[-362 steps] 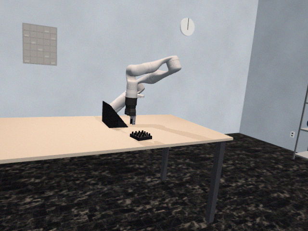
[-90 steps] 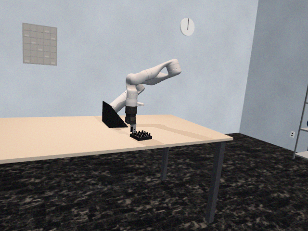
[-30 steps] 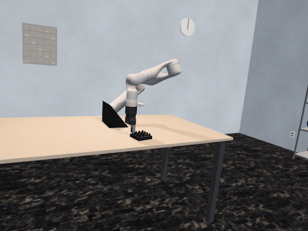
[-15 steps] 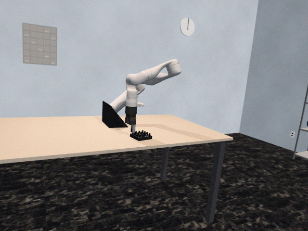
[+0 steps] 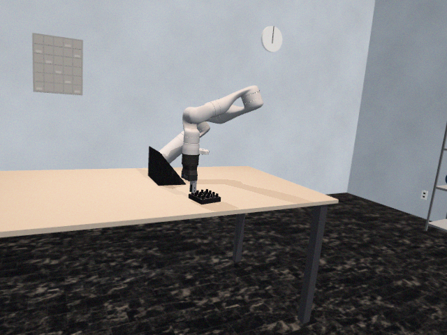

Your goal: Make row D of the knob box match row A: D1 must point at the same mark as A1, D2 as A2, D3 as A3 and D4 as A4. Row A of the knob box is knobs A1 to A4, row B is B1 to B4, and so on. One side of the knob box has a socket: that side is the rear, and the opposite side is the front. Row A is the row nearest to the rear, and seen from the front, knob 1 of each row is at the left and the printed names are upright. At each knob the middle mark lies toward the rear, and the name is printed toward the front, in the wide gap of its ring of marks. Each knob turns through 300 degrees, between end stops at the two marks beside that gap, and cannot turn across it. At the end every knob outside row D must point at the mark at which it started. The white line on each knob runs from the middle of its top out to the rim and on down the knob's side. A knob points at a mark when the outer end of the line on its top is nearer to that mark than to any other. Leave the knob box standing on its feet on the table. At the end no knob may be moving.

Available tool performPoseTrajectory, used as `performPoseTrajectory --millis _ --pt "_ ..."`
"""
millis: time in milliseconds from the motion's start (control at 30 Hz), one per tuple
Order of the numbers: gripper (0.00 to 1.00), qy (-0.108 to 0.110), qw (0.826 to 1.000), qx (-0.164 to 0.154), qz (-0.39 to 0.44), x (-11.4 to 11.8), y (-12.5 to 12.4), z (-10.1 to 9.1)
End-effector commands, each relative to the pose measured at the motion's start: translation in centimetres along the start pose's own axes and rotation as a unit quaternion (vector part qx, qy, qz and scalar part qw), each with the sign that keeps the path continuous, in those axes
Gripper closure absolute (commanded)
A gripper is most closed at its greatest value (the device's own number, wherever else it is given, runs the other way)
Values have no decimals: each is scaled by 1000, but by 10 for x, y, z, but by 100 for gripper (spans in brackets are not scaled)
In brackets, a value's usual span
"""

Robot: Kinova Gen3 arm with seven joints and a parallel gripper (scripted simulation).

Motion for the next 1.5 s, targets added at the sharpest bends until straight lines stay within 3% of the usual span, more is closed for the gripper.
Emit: performPoseTrajectory --millis 0,933,1467 --pt "70 1 1000 -4 -11 1 2 1" --pt "70 1 990 -4 -138 1 2 1" --pt "70 1 963 -5 -271 1 2 1"
Point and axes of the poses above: the point where the finger pads meet when closed, its own z axis out along the fingers, its own x axis across the jaws, y = z × x, the point moved 8 cm from there along -z, back along the fingers, and after that the axes turned 8 degrees about -z, right-handed, at the moved point
